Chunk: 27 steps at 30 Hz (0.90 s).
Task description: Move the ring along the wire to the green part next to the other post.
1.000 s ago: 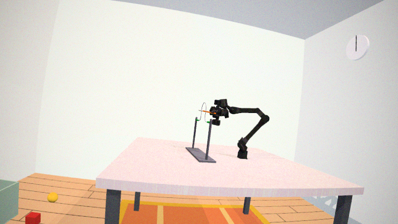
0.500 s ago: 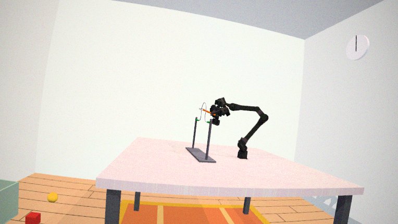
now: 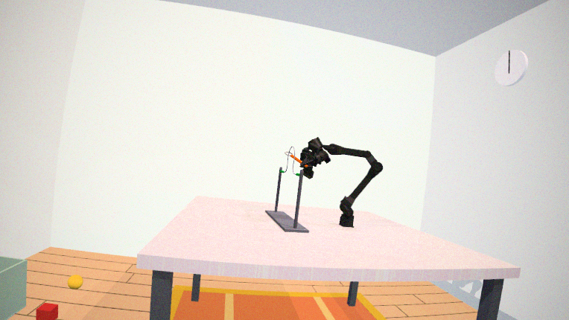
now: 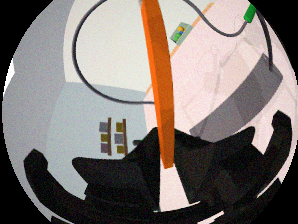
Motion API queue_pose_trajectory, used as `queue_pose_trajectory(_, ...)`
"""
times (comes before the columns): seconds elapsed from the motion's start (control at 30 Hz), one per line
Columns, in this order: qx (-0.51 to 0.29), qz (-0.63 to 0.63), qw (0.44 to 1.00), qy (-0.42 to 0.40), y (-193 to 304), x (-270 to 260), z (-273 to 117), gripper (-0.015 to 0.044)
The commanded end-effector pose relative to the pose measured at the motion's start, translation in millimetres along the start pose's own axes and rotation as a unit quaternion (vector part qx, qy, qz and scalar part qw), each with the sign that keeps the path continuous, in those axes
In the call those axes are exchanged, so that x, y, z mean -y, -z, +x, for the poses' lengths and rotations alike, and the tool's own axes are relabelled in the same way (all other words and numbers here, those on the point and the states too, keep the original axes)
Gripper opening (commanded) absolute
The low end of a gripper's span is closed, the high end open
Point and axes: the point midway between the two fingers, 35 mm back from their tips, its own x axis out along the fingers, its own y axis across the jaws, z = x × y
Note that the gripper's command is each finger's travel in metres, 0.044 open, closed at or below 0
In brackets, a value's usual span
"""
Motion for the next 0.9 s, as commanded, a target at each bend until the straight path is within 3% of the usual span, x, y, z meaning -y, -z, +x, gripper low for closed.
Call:
queue_pose_trajectory(0.0,0.004,-0.031,0.999,0.025,-1.6,0.6,-0.8,-0.015)
queue_pose_trajectory(0.87,0.021,-0.183,0.969,0.163,-4.3,15.0,-1.8,-0.015)
